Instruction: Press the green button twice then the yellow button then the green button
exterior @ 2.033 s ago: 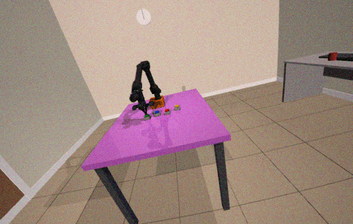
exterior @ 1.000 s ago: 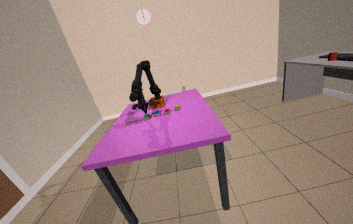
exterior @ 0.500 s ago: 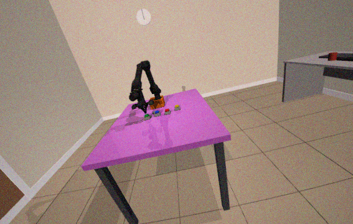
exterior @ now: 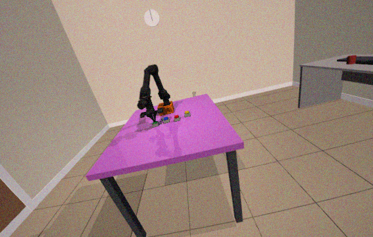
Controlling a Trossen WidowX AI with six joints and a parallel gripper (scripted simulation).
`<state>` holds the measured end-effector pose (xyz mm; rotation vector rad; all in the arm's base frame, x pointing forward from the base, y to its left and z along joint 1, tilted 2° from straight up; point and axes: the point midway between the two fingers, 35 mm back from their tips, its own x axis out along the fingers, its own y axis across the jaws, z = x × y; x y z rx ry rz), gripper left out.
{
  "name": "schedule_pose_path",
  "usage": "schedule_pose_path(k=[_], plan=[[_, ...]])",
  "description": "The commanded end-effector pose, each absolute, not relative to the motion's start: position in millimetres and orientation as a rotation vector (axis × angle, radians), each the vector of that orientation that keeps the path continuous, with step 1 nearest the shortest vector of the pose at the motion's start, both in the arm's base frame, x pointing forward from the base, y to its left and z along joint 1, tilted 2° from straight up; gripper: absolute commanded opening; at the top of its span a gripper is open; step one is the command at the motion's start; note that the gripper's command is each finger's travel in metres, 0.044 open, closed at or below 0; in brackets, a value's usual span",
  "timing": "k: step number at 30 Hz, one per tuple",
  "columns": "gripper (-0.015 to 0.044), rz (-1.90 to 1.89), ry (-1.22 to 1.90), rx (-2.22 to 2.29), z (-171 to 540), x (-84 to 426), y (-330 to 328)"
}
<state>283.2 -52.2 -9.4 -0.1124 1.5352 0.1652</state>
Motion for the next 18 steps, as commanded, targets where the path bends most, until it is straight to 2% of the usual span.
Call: schedule_pose_path(k=[1,18], plan=[[0.0020,0.158,1.538,-0.113,-11.3,282.6,-52.8],[0.0020,0.163,1.536,-0.113,-0.7,283.1,-52.8]])
